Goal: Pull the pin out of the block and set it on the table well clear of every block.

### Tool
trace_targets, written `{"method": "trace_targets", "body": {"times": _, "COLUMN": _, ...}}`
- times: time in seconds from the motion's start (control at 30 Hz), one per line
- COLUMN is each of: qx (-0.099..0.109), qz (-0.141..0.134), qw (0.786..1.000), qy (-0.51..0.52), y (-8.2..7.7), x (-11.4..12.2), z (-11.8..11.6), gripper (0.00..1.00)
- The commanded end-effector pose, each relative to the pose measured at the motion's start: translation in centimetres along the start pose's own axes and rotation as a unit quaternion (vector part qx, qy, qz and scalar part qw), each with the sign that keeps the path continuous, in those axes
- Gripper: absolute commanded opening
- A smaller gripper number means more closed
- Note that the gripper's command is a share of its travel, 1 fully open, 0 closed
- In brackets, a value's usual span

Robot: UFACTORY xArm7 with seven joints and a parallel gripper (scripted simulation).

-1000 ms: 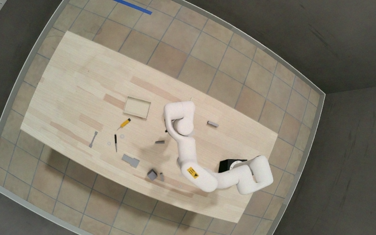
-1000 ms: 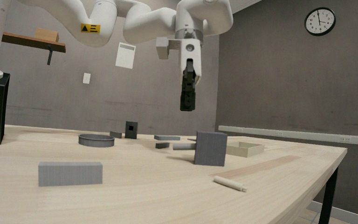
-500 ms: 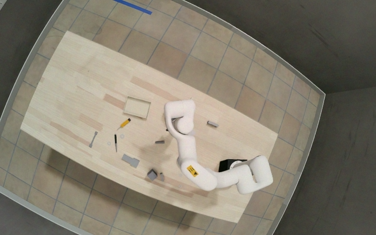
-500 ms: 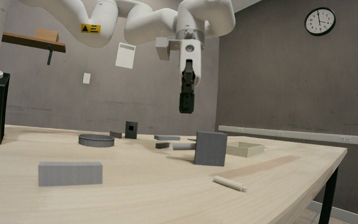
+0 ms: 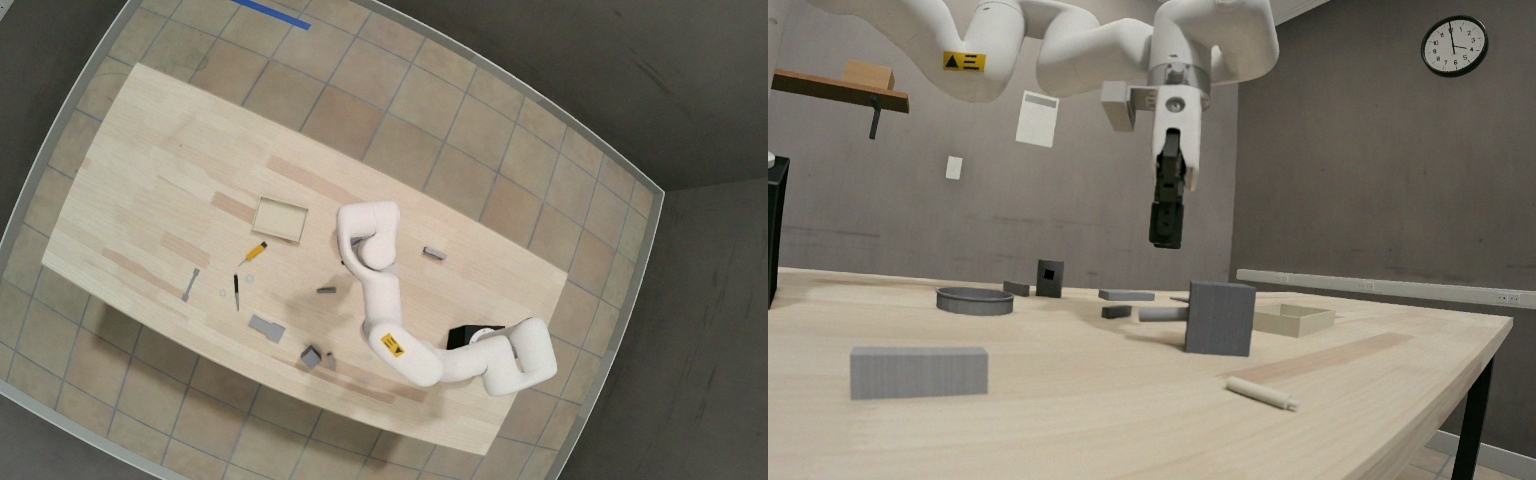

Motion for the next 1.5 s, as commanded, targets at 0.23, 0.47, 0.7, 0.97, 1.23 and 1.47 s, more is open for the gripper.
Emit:
{"method": "trace_targets", "body": {"times": 0.23, "qx": -0.006, "qz": 0.004, "qw": 1.000, "qy": 0.017, "y": 0.17, "x": 0.33, "z": -0.44, "gripper": 0.66}}
{"method": "trace_targets", "body": {"times": 0.47, "qx": -0.010, "qz": 0.006, "qw": 1.000, "qy": 0.026, "y": 0.33, "x": 0.53, "z": -0.68, "gripper": 0.66}}
{"method": "trace_targets", "body": {"times": 0.7, "qx": -0.011, "qz": 0.006, "qw": 0.999, "qy": 0.032, "y": 0.41, "x": 0.66, "z": -0.77, "gripper": 0.66}}
{"method": "trace_targets", "body": {"times": 0.97, "qx": -0.012, "qz": 0.007, "qw": 0.999, "qy": 0.038, "y": 0.49, "x": 0.82, "z": -0.81, "gripper": 0.66}}
{"method": "trace_targets", "body": {"times": 1.23, "qx": -0.011, "qz": 0.006, "qw": 0.999, "qy": 0.040, "y": 0.51, "x": 0.89, "z": -0.76, "gripper": 0.66}}
{"method": "trace_targets", "body": {"times": 1.47, "qx": -0.010, "qz": 0.006, "qw": 0.999, "qy": 0.041, "y": 0.52, "x": 0.92, "z": -0.63, "gripper": 0.66}}
Point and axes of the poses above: the point where the finger pads meet when closed, its own y axis out along the fingers, its own z axis across the jaws, x = y × z, the point moved 5 cm from there along -y, back along the fingers, and after that the axes turned 15 degrees about y, right-handed, at the moved point
